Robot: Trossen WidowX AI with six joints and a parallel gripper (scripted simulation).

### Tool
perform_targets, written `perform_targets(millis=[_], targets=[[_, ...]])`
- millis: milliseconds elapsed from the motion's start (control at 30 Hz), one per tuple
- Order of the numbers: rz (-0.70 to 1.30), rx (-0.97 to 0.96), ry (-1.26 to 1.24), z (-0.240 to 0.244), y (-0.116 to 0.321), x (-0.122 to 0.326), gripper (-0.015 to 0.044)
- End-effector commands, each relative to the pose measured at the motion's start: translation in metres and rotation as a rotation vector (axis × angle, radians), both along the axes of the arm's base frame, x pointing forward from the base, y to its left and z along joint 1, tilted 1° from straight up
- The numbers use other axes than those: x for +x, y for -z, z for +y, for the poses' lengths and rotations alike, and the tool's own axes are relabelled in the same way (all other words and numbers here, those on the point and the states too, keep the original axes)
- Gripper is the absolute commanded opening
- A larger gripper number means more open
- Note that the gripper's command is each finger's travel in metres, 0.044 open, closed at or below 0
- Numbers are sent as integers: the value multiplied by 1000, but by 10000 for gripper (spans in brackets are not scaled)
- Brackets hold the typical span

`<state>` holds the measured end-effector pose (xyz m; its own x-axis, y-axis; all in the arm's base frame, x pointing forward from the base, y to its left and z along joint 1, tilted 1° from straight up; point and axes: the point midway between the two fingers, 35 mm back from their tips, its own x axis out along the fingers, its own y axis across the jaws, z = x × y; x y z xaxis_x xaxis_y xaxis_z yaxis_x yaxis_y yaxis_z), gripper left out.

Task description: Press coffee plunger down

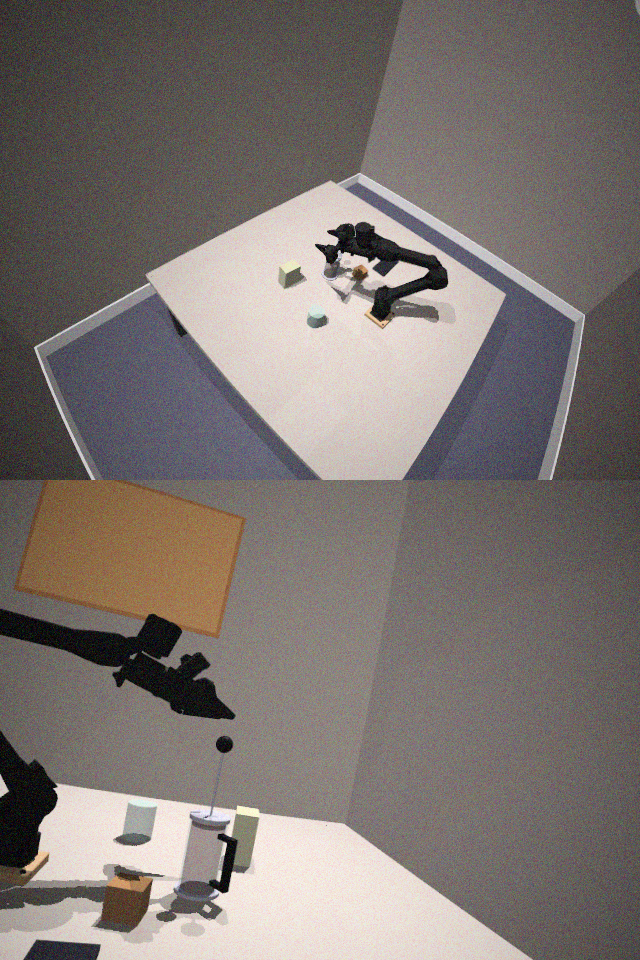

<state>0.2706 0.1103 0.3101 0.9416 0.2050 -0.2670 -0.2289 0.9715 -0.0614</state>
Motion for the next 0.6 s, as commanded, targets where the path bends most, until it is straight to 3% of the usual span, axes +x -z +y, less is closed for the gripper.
perform_targets(millis=[0,267,567], targets=[[128,-10,146,-68,-26,-4,440],[231,26,263,-113,-40,-28,440],[230,26,263,-113,16,-26,440]])
